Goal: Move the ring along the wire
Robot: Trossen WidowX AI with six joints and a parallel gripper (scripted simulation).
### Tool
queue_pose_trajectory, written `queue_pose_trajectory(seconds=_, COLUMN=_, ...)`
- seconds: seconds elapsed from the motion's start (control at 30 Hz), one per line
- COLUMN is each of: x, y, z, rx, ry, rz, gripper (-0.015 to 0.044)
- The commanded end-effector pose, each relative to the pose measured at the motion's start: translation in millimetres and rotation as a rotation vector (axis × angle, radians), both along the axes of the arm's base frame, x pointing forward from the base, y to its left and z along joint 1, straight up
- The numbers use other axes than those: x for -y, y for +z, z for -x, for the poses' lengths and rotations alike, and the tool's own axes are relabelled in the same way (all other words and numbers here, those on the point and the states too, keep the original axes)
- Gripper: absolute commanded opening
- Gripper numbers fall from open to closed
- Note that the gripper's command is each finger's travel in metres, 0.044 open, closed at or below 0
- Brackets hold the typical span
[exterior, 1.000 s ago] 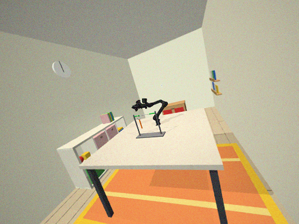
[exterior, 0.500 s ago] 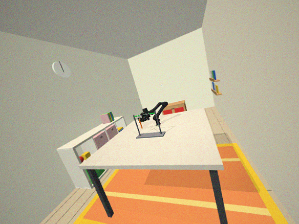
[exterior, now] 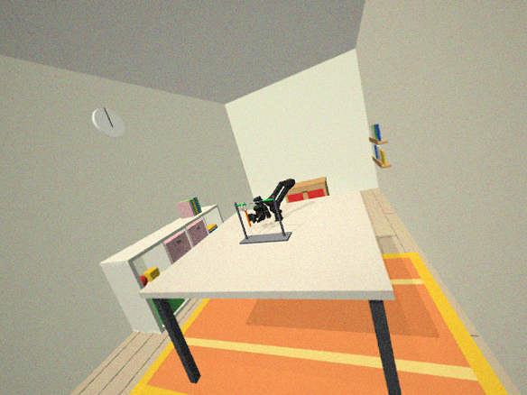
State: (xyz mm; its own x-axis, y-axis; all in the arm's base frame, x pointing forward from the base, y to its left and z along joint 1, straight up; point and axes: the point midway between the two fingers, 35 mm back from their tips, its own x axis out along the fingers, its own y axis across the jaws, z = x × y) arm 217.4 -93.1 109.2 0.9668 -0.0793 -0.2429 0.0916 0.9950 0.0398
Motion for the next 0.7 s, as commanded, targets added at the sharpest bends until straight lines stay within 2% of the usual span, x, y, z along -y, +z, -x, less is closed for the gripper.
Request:
queue_pose_trajectory(seconds=0.0, x=1, y=10, z=-12, rx=0.017, ry=0.009, rz=0.021, gripper=0.0160)
queue_pose_trajectory(seconds=0.27, x=2, y=34, z=-43, rx=0.078, ry=0.019, rz=0.054, gripper=0.0160)
queue_pose_trajectory(seconds=0.67, x=1, y=35, z=-45, rx=0.079, ry=0.020, rz=0.054, gripper=0.0160)
